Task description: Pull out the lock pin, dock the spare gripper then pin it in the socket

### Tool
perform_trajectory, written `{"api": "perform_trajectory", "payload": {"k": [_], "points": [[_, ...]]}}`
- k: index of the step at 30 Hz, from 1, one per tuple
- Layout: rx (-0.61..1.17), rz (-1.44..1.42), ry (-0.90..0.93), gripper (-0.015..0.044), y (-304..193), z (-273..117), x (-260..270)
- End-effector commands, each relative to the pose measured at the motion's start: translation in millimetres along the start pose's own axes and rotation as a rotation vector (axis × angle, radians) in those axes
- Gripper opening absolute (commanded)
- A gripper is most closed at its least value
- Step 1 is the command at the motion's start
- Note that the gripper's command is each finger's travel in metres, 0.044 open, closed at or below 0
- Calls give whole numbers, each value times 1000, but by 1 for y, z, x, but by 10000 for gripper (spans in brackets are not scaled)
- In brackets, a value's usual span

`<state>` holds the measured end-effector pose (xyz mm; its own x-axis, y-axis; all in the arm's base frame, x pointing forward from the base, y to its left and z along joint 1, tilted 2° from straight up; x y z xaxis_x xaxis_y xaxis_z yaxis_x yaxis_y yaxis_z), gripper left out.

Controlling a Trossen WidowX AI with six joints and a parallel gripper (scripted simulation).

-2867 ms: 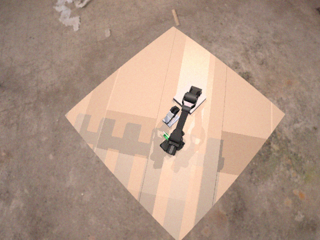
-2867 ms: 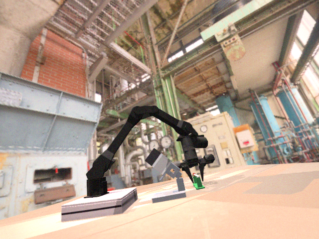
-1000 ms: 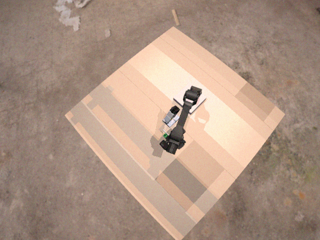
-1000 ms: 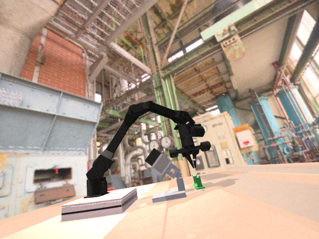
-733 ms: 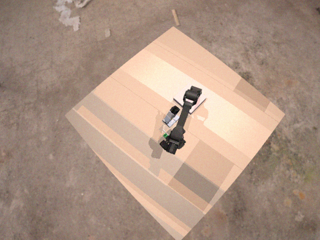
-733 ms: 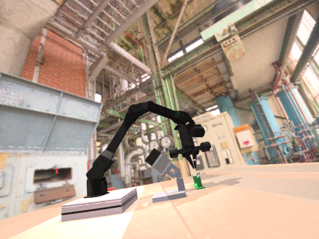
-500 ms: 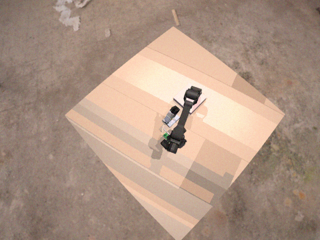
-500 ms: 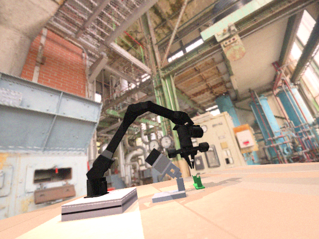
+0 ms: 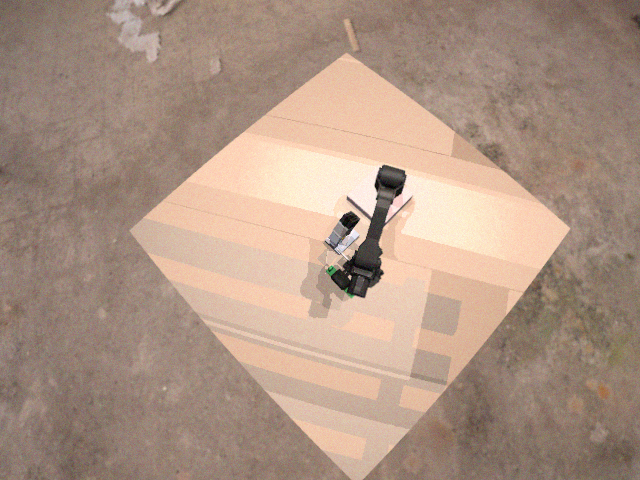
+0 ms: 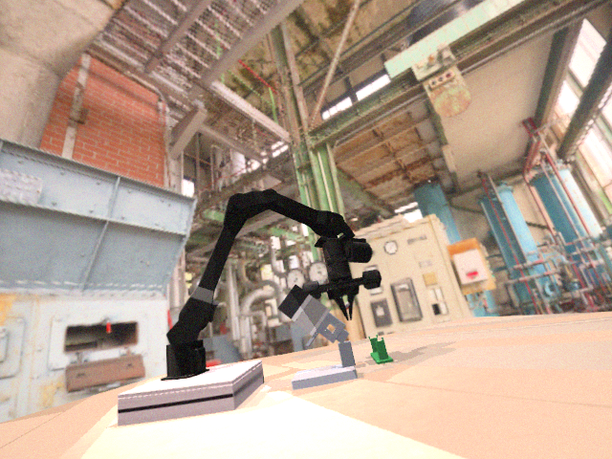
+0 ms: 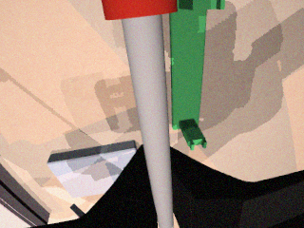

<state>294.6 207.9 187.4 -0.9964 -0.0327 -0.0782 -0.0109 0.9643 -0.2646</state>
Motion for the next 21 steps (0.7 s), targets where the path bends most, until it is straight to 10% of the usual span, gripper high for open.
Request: {"api": "perform_trajectory", "payload": {"k": [1,21], "points": [[-8,1,-3,0,-3,-5,13],[-6,-12,1,0,-4,13,44]]}}
Point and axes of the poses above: the point midway between the two fingers, 35 mm back from their tips, its own z axis out along the fingers, its own x axis across the jaws, y = z × x, the point moved 10 cm from there along -z, back along the fingers, and after that the axes turned 8 degrees about z, right-handed, at the moved point
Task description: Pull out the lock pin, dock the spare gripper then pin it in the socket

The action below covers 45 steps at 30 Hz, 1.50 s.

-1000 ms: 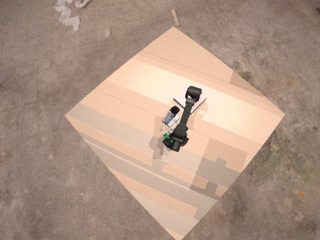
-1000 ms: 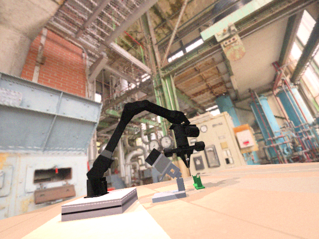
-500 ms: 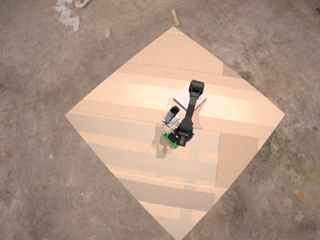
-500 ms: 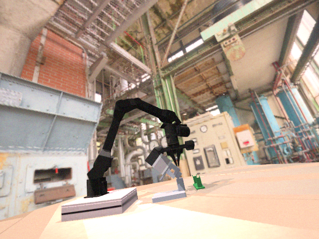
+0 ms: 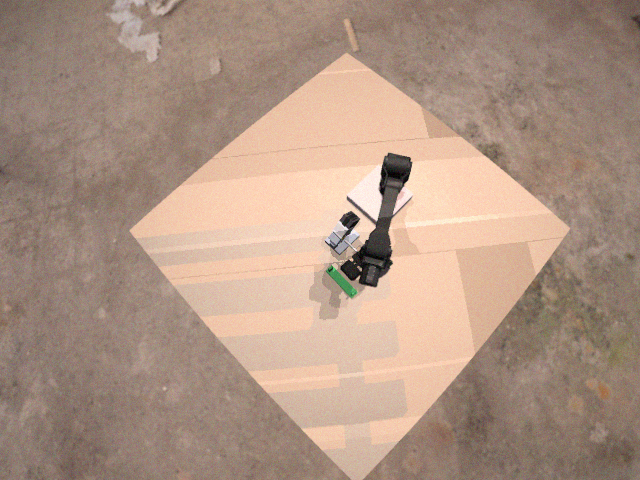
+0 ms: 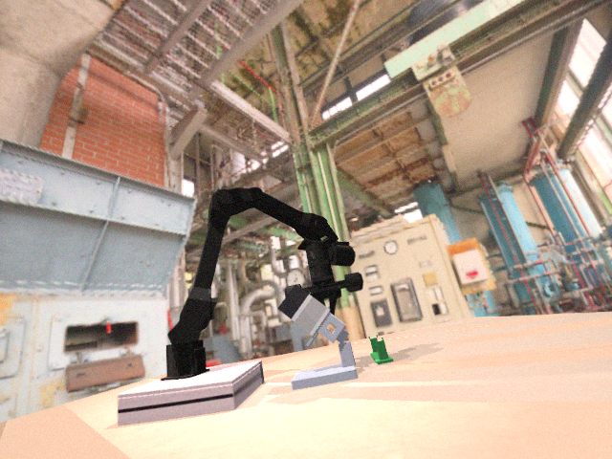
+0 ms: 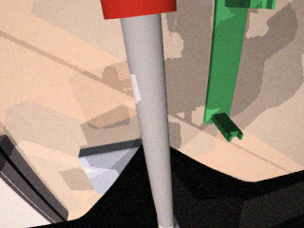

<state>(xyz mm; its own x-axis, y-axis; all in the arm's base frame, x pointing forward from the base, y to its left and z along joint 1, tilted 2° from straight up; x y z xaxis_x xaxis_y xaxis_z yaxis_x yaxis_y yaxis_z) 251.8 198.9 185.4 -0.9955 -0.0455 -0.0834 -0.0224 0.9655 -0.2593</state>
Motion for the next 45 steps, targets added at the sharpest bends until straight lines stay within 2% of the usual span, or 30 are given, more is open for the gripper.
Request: {"api": "perform_trajectory", "payload": {"k": [1,10,45], "points": [[0,-2,9,0,4,17,1],[-2,-1,5,0,10,41,4],[-2,-2,12,0,-12,44,-2]]}}
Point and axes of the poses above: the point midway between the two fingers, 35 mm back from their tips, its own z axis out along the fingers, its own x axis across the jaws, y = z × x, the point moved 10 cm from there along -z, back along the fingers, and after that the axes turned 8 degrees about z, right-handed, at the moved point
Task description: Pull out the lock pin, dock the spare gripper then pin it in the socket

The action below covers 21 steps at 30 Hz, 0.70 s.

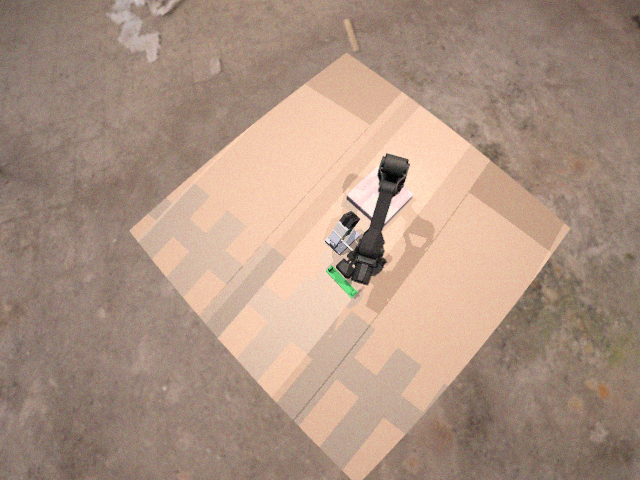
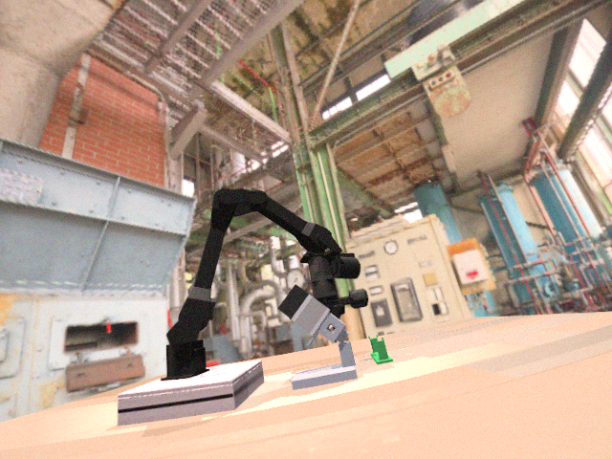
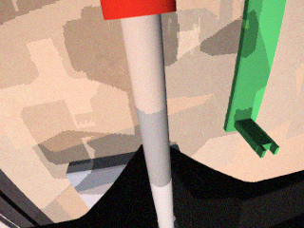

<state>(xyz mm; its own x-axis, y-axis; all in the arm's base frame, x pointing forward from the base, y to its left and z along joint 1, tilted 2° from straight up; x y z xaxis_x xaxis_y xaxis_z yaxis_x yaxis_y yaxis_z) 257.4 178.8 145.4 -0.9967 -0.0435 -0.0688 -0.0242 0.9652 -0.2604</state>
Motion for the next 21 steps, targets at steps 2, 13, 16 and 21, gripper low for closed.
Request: {"api": "perform_trajectory", "payload": {"k": [2,13,16,21], "points": [[-3,-1,-1,0,-4,0,-1],[-3,-2,4,0,-11,2,-2],[-3,-3,5,0,-13,2,-3],[-3,-3,8,0,-16,3,-4]]}}
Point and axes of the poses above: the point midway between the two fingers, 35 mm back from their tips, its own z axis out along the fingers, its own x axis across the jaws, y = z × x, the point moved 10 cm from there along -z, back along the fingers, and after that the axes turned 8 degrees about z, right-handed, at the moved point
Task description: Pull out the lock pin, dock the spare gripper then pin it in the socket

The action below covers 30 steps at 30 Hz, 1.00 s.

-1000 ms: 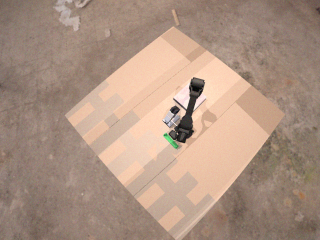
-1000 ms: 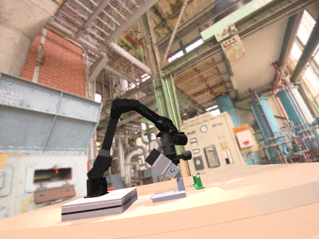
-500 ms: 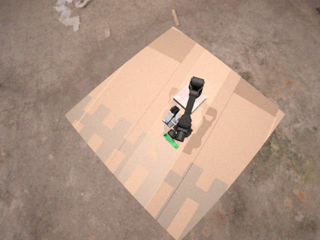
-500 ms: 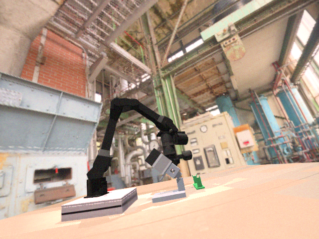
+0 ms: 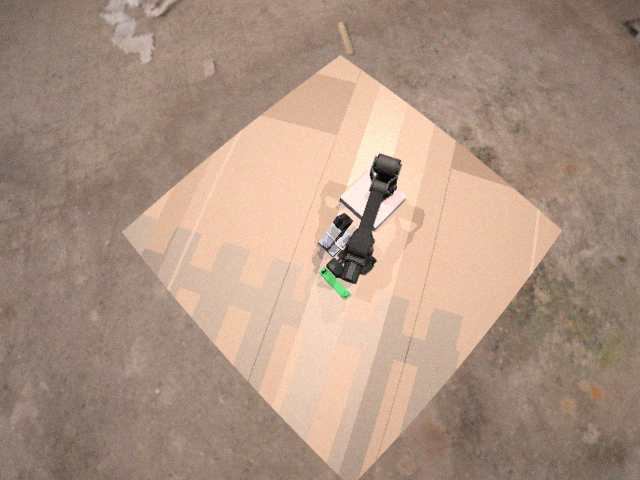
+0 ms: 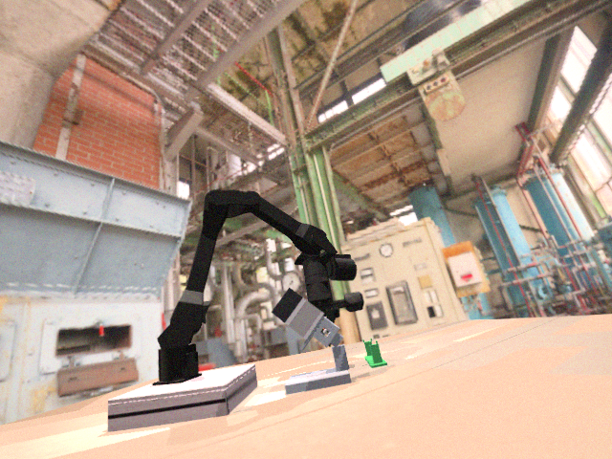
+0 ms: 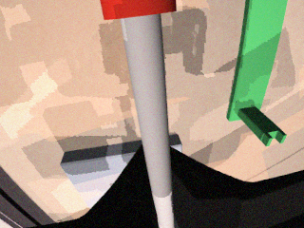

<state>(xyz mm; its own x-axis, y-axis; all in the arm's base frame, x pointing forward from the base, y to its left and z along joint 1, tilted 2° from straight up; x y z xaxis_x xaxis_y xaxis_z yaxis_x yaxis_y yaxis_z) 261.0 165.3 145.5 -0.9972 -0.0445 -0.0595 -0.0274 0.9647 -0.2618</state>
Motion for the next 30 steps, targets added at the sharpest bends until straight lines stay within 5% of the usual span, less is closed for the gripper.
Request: {"api": "perform_trajectory", "payload": {"k": [1,30], "points": [[-4,0,-1,0,-3,0,-1],[-3,-4,11,0,-22,5,-4]]}}
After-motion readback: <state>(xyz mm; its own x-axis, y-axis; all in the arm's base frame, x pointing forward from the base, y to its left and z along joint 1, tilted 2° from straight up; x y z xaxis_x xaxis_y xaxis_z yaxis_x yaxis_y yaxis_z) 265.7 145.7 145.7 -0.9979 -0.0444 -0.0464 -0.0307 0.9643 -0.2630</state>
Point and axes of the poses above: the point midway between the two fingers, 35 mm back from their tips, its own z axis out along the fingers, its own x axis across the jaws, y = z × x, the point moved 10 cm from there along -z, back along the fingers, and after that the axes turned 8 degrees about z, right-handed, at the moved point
